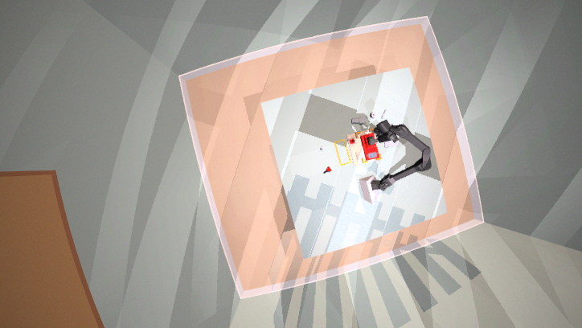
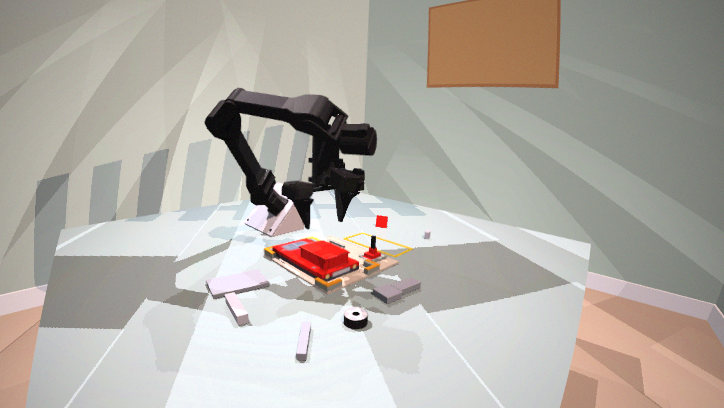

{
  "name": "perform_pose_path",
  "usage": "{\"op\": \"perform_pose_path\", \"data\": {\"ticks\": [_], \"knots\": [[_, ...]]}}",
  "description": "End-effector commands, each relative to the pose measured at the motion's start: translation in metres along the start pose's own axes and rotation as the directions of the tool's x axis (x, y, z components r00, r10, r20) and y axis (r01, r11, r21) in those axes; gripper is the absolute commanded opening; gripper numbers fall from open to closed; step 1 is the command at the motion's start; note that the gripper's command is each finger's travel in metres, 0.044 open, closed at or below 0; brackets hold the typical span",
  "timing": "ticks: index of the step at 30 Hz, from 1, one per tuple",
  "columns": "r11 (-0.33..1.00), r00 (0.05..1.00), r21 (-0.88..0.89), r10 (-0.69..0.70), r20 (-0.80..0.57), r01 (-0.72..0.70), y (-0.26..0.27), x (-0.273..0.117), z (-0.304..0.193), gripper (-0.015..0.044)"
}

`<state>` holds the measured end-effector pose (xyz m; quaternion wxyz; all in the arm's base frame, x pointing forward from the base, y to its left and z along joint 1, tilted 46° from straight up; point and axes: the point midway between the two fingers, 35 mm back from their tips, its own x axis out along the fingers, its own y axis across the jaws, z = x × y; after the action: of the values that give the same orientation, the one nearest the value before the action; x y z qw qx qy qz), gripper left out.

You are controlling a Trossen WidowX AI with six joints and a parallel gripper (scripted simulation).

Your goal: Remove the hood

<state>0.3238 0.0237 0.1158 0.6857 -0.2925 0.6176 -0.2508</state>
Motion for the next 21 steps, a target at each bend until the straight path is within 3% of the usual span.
{"op": "perform_pose_path", "data": {"ticks": [1, 21], "knots": [[1.000, 1.000, 0.003, 0.004, -0.008, -0.004, 0.000, 0.002, 0.000, 0.0440], [1.000, 1.000, 0.003, 0.005, -0.007, -0.005, 0.000, 0.017, 0.001, 0.0440]]}}
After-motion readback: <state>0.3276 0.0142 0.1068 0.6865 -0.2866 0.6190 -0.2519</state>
